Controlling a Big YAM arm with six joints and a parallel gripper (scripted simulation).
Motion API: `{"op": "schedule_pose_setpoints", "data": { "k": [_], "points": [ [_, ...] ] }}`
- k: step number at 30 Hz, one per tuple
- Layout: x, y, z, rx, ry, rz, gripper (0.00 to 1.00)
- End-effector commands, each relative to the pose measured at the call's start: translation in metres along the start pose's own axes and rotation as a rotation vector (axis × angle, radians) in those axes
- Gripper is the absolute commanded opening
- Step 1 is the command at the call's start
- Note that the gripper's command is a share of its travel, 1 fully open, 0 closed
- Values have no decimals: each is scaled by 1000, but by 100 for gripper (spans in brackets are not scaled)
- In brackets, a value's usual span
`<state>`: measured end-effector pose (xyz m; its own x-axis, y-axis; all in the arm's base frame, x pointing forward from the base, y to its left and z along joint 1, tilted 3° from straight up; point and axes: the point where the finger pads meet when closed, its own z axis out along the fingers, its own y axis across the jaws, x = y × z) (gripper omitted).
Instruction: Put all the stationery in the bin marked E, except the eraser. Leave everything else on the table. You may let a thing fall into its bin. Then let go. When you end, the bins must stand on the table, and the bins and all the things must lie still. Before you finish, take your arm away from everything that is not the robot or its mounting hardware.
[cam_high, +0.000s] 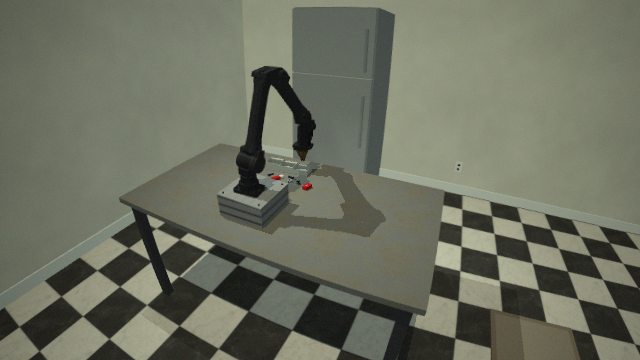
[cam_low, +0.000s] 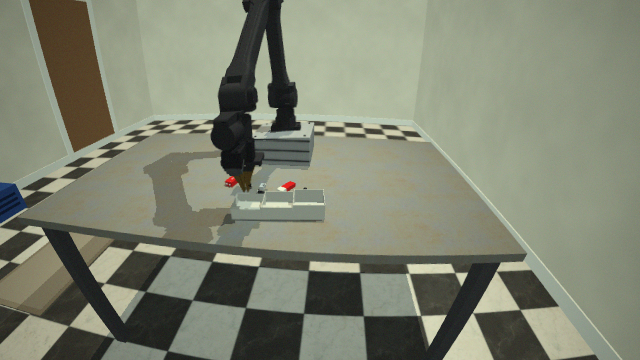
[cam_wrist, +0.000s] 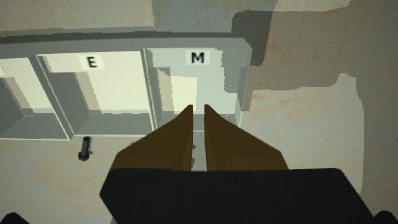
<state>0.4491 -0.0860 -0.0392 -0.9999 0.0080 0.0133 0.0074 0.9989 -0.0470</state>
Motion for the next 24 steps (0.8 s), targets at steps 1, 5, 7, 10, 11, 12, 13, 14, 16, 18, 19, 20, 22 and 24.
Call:
{"op": "schedule_pose_setpoints", "data": {
  "k": [1,5,7,10,11,12,13,14,16,18,19,20,22,24],
  "points": [
    [-1,-4,17,1,3,-6,8],
    [-6,-6,25,3,-8,-2,8],
    [-2,-5,33,2,0,-3,8],
    [-1,-4,36,1,3,-4,8],
    [-18,-6,30,7,-30,-5,8],
    [-17,-6,34,7,-27,-5,8],
    [-13,-6,38,6,-20,-4,8],
    [-10,-6,43,5,-14,-3,8],
    [-3,-5,51,3,-3,-2,8],
    [-1,-4,53,2,2,-3,8],
    [-3,-4,53,2,-1,-4,8],
    [-5,-4,52,3,-6,-4,8],
    [-4,-4,53,3,-5,-4,8],
    [-3,-4,53,2,-2,-4,8]
  ]
}}
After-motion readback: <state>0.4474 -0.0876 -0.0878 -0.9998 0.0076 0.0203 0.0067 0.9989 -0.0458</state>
